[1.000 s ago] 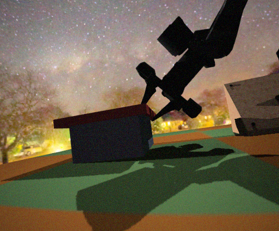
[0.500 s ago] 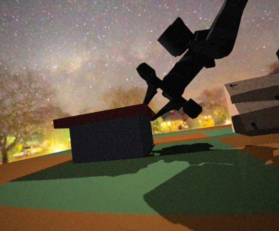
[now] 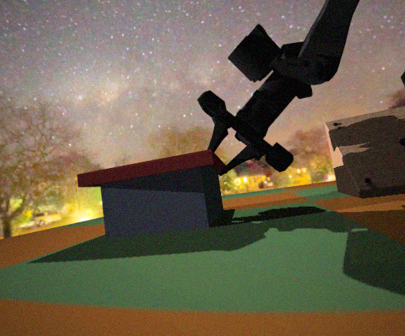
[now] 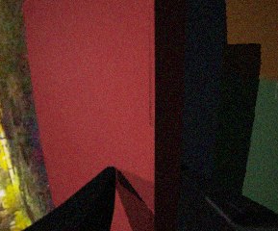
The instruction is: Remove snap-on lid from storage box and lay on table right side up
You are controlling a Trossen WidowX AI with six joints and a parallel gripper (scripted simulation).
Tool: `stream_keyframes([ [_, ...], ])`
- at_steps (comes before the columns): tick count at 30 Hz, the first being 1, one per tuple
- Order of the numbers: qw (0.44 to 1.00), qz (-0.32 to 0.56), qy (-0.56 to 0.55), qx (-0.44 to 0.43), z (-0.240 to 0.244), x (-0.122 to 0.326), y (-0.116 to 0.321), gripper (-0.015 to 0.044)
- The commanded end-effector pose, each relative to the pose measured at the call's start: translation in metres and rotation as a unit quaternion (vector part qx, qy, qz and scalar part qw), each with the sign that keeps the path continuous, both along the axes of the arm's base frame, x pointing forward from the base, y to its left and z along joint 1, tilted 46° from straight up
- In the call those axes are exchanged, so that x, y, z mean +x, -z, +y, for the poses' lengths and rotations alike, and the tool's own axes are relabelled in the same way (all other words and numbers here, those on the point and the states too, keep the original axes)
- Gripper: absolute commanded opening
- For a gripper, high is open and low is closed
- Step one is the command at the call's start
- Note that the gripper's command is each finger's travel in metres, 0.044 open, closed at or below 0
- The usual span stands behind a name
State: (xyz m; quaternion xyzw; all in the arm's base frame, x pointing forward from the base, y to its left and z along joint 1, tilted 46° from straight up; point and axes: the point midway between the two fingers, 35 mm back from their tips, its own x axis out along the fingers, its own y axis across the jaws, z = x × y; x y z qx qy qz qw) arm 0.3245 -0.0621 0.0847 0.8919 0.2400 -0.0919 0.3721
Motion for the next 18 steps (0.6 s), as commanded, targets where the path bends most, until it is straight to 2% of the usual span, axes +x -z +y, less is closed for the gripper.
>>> stream_keyframes([
  [1, 1.000, -0.001, 0.001, 0.000, -0.0018, -0.0006, -0.0016, 0.0000],
  [18, 1.000, -0.001, 0.001, 0.000, -0.0041, -0.0017, -0.0040, 0.0000],
])
